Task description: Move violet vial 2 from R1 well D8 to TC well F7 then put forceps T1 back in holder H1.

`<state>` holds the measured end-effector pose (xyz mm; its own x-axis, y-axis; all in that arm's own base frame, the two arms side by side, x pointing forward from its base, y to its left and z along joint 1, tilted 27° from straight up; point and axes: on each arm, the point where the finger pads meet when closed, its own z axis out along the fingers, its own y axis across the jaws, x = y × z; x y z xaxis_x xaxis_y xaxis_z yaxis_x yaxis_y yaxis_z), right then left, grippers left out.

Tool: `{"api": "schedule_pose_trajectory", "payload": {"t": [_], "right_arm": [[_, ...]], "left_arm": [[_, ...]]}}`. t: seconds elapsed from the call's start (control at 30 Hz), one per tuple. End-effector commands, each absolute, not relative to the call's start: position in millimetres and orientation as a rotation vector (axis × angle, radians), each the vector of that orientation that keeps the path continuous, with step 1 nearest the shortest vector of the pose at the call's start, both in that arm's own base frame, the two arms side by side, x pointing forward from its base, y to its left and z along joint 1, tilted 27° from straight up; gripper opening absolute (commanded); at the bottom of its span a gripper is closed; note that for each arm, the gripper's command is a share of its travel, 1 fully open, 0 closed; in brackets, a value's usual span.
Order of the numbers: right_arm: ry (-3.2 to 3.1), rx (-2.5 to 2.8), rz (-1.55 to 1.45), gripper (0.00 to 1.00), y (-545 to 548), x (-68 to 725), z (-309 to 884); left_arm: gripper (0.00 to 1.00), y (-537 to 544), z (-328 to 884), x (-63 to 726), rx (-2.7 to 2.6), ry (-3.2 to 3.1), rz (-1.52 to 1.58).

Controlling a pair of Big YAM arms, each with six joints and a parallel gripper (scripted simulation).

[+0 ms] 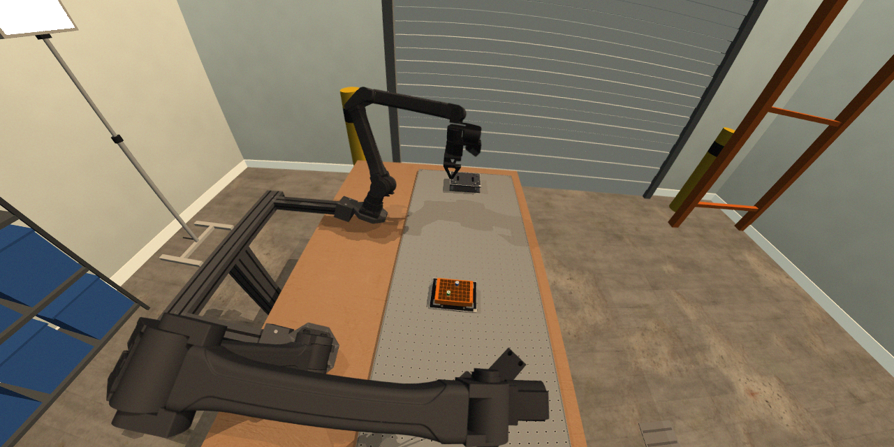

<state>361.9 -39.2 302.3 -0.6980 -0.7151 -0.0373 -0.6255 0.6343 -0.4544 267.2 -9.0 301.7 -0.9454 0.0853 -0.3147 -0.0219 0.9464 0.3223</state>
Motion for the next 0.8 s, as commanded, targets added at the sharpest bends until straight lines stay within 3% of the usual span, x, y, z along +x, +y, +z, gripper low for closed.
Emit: {"api": "schedule_pose_trajectory", "payload": {"t": [0.0,0.77], "right_arm": [[2.629,-1.070,-0.616,0.09,-32,360,305],[2.659,-1.092,-0.609,0.09,1,358,283]], "left_arm": [[1.00,-11,315,272,0.030,2.743,0.449],[1.00,-11,315,272,0.030,2.743,0.449]]}}
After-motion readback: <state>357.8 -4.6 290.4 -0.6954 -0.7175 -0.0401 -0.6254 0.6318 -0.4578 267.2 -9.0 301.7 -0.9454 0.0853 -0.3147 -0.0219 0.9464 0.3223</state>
